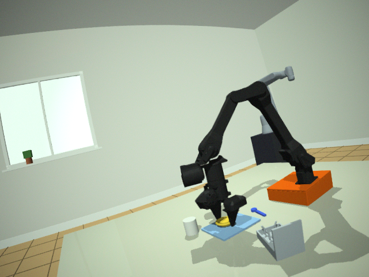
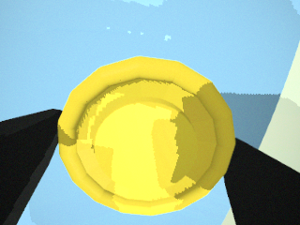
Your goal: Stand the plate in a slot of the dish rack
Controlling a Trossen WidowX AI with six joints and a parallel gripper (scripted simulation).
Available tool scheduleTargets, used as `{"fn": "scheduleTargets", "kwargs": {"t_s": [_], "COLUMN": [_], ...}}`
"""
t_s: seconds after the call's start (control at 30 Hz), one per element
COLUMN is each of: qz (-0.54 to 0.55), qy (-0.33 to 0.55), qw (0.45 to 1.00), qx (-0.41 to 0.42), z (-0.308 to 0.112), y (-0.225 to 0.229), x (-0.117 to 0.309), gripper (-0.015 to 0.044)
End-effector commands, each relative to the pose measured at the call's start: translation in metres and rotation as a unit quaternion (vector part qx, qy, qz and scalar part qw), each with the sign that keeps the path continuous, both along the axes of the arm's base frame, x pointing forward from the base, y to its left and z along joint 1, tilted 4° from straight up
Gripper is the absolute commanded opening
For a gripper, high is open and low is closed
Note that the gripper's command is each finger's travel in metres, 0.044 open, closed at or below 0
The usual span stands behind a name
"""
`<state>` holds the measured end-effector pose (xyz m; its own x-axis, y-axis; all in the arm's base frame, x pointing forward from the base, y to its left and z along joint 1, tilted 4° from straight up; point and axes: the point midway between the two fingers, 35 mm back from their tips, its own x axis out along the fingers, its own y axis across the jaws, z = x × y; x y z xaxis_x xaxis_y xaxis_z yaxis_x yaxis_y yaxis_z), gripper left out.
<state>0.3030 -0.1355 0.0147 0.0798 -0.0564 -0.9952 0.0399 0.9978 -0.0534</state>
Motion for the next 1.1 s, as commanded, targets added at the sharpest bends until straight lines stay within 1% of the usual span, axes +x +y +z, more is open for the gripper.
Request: {"fn": "scheduleTargets", "kwargs": {"t_s": [0.0, 0.13, 0.23, 0.5, 1.07], "qz": [0.000, 0.000, 0.000, 0.000, -0.001], "qy": [0.001, 0.001, 0.000, 0.000, -0.001], "qw": [1.000, 1.000, 1.000, 1.000, 1.000], "qx": [-0.002, -0.002, -0.002, -0.002, -0.002], "z": [-0.001, -0.001, 0.003, 0.042, 0.121], "y": [-0.001, -0.001, -0.001, -0.002, -0.001], "x": [0.000, 0.000, 0.001, 0.006, 0.009], "gripper": [0.0312, 0.0286, 0.0207, 0.0000, 0.0000]}}
